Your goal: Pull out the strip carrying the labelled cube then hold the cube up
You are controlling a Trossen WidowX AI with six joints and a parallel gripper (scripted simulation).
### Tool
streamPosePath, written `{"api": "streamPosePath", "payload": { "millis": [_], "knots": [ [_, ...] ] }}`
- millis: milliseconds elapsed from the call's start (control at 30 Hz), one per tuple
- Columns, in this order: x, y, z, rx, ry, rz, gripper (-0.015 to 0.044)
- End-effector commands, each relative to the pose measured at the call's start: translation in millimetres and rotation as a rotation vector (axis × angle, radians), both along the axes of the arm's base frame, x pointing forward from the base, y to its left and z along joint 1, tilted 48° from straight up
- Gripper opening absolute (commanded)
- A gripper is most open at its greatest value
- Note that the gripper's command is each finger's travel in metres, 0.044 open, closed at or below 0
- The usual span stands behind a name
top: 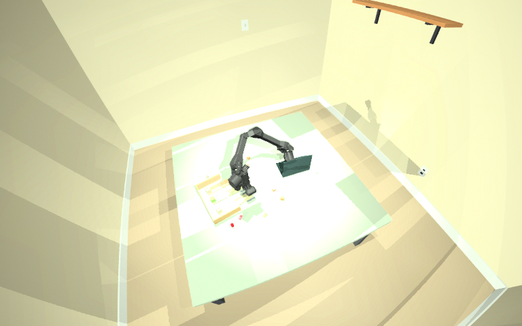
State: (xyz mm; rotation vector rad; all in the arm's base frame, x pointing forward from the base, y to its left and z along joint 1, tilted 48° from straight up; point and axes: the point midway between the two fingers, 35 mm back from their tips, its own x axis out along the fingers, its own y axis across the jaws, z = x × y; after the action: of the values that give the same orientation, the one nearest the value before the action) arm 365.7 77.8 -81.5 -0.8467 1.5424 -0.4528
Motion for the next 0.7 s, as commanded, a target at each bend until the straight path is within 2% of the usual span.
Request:
{"api": "streamPosePath", "payload": {
  "millis": [0, 667],
  "knots": [
    [1, -5, -7, 0.002, 0.004, -0.006, 0.0],
    [2, -29, -29, 0.001, 0.004, -0.006, 0.0]
  ]
}}
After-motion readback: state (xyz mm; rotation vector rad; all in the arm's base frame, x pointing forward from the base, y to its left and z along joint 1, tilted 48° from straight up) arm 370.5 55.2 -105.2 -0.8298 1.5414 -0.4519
